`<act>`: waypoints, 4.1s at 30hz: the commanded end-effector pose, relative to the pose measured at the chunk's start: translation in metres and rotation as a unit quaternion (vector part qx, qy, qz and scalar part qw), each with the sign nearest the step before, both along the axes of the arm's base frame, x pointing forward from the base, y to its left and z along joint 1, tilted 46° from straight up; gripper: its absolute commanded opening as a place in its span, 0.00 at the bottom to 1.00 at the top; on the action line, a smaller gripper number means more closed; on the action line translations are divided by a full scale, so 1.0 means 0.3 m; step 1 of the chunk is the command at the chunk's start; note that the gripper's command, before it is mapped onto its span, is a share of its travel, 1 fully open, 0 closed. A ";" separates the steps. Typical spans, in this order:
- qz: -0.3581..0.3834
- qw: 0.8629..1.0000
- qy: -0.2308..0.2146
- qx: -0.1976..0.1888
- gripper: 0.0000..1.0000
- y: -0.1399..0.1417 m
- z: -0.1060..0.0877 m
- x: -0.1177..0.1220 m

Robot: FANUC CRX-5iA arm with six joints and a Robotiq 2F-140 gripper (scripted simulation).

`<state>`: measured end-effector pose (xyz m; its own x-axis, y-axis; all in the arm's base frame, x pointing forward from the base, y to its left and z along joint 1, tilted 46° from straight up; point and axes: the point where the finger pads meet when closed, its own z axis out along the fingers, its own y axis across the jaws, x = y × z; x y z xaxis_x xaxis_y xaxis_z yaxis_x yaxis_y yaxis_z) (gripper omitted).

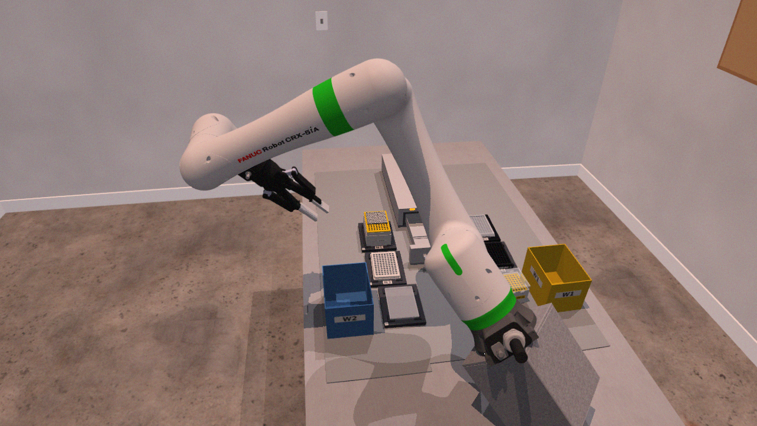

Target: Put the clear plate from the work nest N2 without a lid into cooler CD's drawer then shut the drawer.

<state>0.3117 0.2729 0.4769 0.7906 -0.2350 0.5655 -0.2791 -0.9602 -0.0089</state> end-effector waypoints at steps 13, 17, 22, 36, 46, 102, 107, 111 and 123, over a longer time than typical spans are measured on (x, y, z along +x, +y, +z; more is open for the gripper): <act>0.023 0.996 0.079 -0.036 0.00 -0.136 -0.149 0.080; 0.027 0.994 0.095 -0.041 0.00 -0.180 -0.195 0.099; 0.037 0.990 0.126 -0.046 0.00 -0.215 -0.230 0.110; 0.072 0.974 0.210 -0.037 0.00 -0.371 -0.384 0.143; 0.092 0.965 0.245 -0.018 0.00 -0.459 -0.470 0.147; 0.264 0.925 0.030 0.270 0.00 -1.011 -0.791 0.236; 0.262 0.928 -0.009 0.265 0.00 -1.046 -0.782 0.251; 0.262 0.928 -0.009 0.265 0.00 -1.058 -0.779 0.256; 0.249 0.929 -0.005 0.274 0.66 -1.063 -0.782 0.269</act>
<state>0.3908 -0.0453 0.2425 0.8709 -0.0857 0.4839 0.2131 -0.8214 -0.5291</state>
